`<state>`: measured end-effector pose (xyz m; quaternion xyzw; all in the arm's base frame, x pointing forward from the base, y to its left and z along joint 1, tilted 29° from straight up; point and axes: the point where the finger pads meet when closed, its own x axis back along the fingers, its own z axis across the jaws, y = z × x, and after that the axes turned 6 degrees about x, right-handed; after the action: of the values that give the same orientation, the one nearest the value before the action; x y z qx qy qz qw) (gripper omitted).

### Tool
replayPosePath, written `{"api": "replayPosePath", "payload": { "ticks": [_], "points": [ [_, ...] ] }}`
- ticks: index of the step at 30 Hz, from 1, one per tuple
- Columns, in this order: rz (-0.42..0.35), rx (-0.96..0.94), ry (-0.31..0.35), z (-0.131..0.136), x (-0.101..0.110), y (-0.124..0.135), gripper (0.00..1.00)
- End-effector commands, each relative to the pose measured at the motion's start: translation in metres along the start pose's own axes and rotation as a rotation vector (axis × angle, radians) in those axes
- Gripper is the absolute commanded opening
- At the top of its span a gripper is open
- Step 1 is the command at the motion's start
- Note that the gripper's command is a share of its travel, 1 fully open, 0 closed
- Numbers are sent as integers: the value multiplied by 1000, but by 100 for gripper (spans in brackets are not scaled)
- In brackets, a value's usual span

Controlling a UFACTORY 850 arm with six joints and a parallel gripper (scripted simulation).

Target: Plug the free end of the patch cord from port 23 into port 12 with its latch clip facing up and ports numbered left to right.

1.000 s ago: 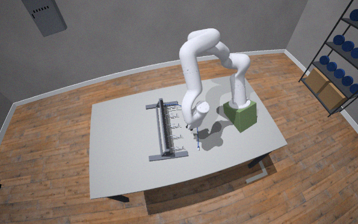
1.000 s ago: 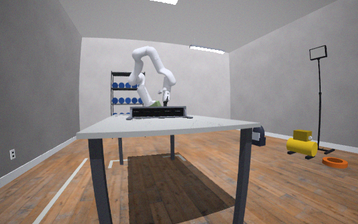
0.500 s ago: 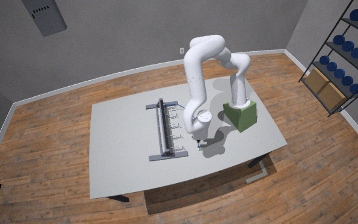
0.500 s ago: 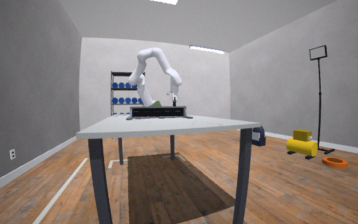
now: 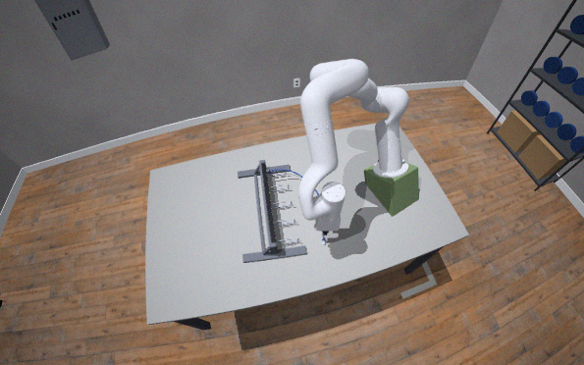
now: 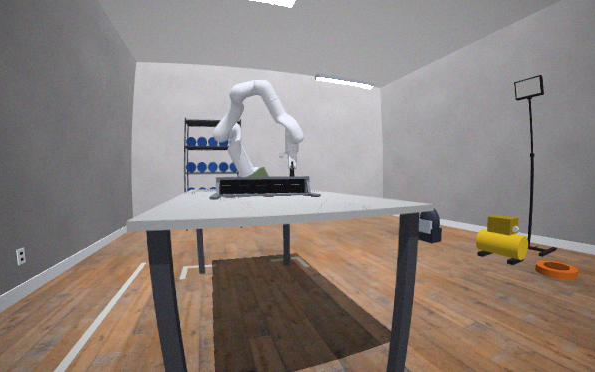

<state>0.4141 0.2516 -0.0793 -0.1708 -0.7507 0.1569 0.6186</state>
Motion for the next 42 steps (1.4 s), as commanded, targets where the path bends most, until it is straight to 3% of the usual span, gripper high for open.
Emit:
{"api": "replayPosePath", "payload": {
  "ticks": [1,31,32,42],
  "points": [
    [-1,-1,-1,-1,1,1,0],
    [-1,-11,-1,-1,1,4,0],
    [-1,-11,-1,-1,1,4,39],
    [-1,-11,-1,-1,1,4,39]
  ]
}}
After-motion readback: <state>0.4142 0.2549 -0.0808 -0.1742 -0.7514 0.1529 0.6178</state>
